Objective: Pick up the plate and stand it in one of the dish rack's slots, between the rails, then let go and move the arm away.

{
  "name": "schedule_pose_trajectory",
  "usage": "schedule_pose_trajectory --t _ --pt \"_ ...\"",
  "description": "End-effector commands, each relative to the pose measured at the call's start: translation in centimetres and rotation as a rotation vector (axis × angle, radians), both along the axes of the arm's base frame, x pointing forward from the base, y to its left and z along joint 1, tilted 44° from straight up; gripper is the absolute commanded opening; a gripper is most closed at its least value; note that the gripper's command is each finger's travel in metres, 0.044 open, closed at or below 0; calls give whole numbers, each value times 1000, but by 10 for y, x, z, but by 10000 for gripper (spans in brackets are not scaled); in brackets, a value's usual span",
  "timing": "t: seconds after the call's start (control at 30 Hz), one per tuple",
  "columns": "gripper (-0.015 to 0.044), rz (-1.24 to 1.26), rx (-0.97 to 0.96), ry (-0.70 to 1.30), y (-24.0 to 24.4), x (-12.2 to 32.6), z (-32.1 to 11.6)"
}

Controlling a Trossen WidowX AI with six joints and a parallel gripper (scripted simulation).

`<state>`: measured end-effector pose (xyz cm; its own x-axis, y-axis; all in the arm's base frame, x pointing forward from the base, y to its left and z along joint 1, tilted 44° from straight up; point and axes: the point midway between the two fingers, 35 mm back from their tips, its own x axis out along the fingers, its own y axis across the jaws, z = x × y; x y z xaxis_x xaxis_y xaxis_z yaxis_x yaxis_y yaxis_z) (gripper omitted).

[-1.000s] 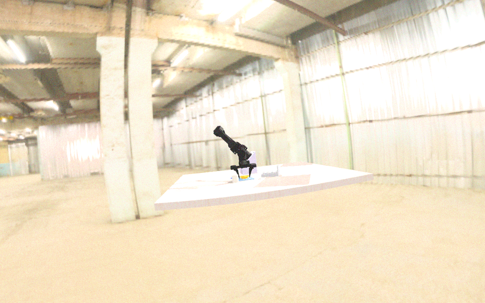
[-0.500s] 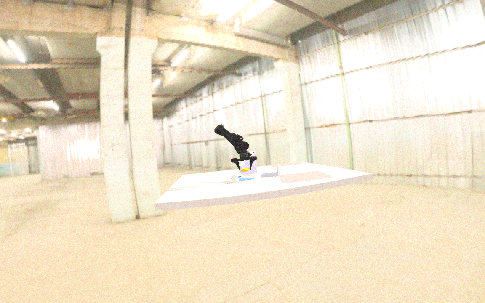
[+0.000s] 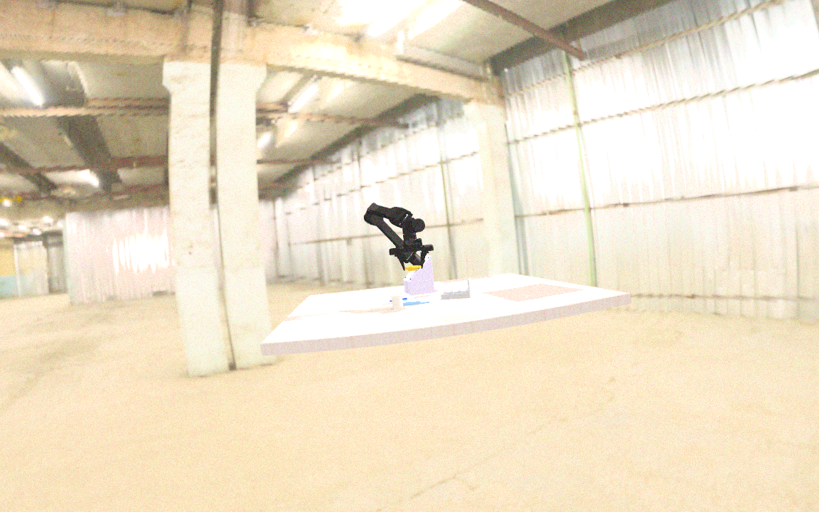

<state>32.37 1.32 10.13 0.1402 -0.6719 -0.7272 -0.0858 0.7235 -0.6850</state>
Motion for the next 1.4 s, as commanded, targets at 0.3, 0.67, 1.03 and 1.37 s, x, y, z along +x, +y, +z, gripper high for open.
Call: schedule_pose_trajectory --t 0.3,0.67,1.03,1.37 --pt "0 -35 9 -42 33 -12 17" --pt "0 -299 62 -282 81 -69 -41" --pt "0 -303 87 -209 78 -74 -54" --pt "0 -243 191 22 66 -76 -80"
